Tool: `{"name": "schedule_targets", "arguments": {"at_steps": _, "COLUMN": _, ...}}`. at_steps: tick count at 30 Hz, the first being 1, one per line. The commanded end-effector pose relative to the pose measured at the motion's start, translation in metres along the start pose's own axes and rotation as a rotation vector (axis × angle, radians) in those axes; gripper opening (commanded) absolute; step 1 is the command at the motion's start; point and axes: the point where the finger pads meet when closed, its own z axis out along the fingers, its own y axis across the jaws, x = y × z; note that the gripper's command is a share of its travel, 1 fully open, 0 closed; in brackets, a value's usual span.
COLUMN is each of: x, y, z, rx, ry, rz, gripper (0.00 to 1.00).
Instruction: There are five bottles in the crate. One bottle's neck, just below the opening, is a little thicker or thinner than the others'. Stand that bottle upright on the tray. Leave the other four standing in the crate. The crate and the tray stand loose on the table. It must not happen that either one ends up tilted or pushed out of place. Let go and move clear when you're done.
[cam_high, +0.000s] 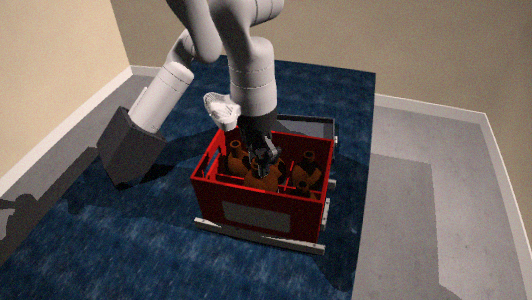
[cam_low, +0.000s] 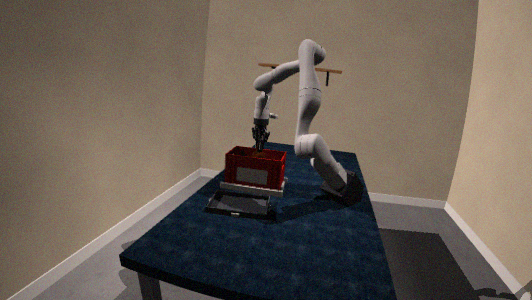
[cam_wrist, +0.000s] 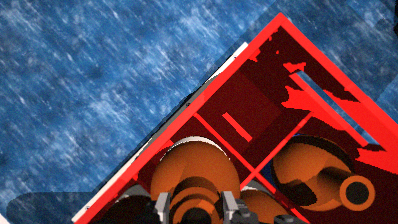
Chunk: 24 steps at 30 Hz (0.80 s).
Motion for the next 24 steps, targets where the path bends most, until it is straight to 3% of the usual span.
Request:
{"name": "schedule_targets", "arguments": {"at_steps": 1, "x": 0.001, "y": -0.001, "z": -0.004, "rx": 0.005, "ry": 0.001, "rz": 0.002, "gripper": 0.00}}
{"name": "schedule_targets", "arguments": {"at_steps": 24, "x": 0.001, "y": -0.001, "z": -0.028, "rx": 0.005, "ry": 0.001, "rz": 0.002, "gripper": 0.00}}
